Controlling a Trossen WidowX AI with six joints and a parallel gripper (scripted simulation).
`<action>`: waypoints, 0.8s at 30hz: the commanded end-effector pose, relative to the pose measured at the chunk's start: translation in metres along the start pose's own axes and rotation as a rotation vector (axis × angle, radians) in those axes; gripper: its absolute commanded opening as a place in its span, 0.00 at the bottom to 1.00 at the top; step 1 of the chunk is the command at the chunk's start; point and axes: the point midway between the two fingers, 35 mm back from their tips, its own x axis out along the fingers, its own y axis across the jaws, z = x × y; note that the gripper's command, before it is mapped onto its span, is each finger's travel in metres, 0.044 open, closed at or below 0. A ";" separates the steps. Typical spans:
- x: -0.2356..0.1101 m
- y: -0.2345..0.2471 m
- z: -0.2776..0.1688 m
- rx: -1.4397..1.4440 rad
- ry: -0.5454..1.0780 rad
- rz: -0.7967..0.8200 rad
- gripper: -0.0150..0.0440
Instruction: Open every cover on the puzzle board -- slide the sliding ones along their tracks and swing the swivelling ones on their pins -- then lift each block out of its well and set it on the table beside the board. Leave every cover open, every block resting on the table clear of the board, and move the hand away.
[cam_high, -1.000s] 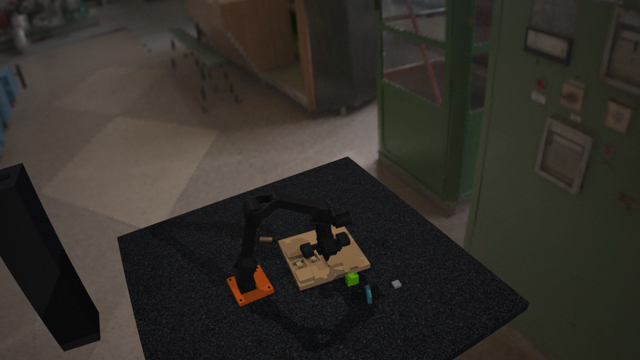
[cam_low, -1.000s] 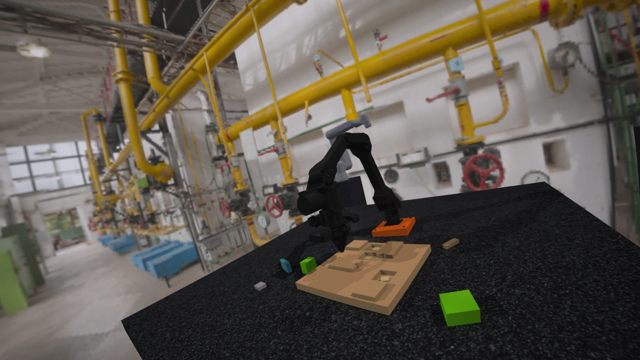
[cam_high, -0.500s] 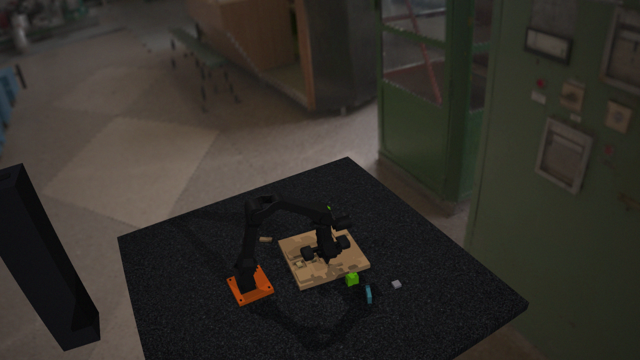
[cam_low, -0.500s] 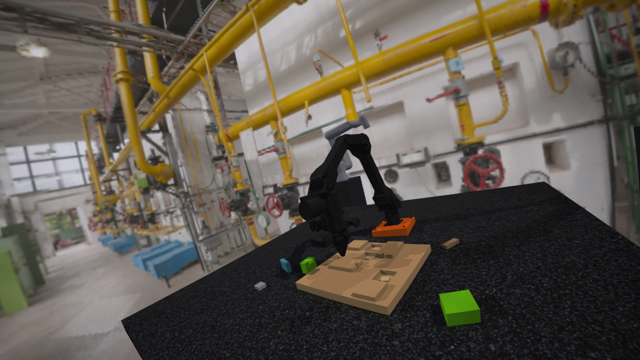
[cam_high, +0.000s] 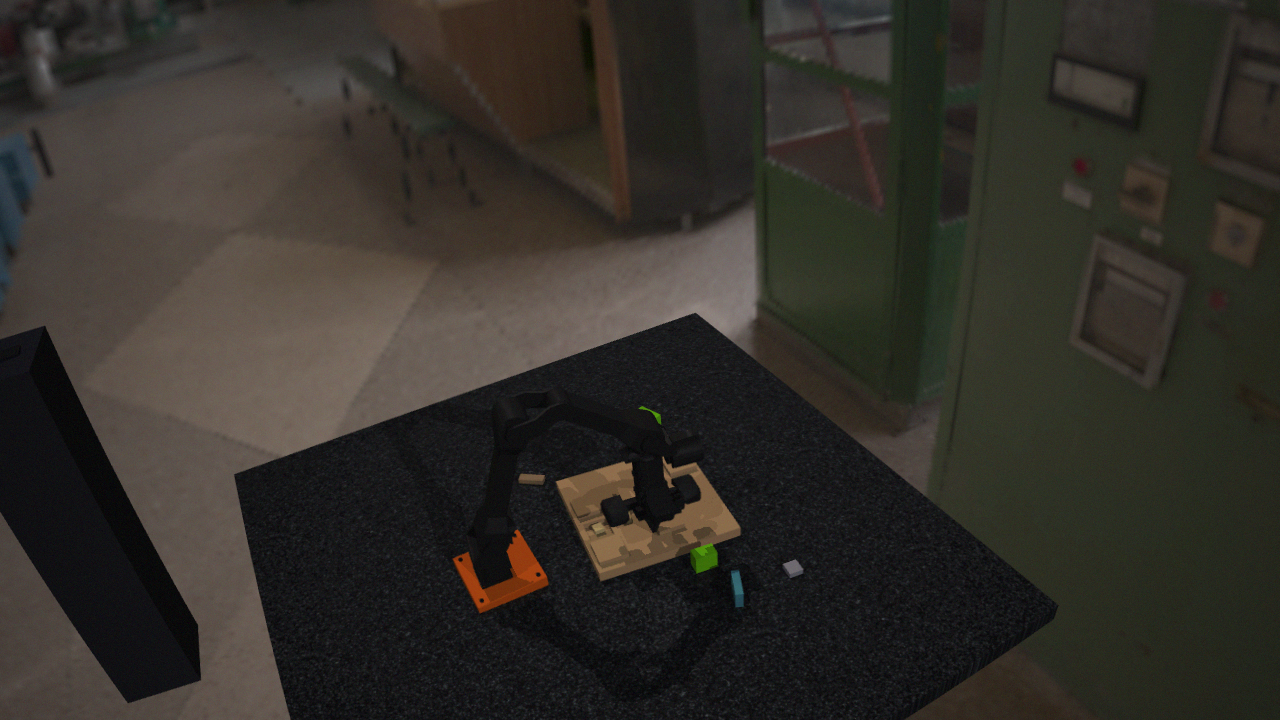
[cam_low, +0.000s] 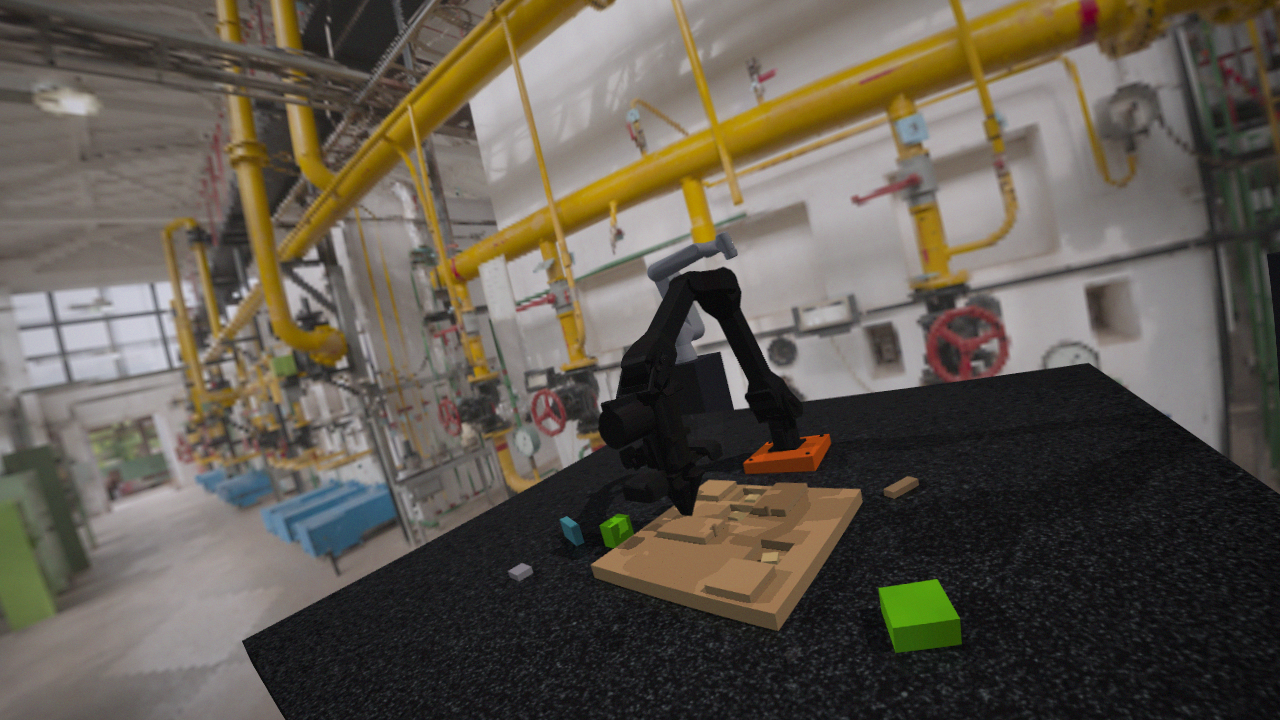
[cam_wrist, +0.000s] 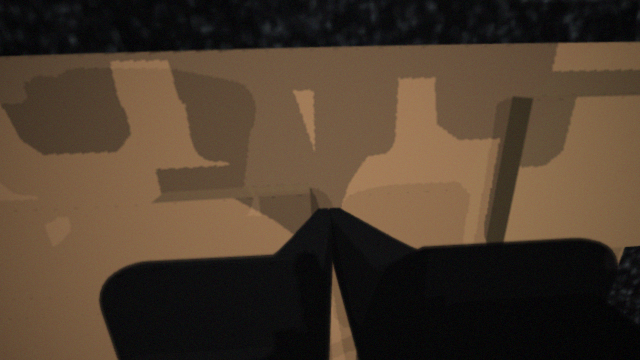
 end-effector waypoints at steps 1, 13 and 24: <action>0.001 0.005 0.002 -0.005 -0.004 0.001 0.25; 0.000 0.018 0.006 -0.005 -0.004 0.002 0.25; 0.000 0.031 0.006 -0.005 -0.004 0.003 0.25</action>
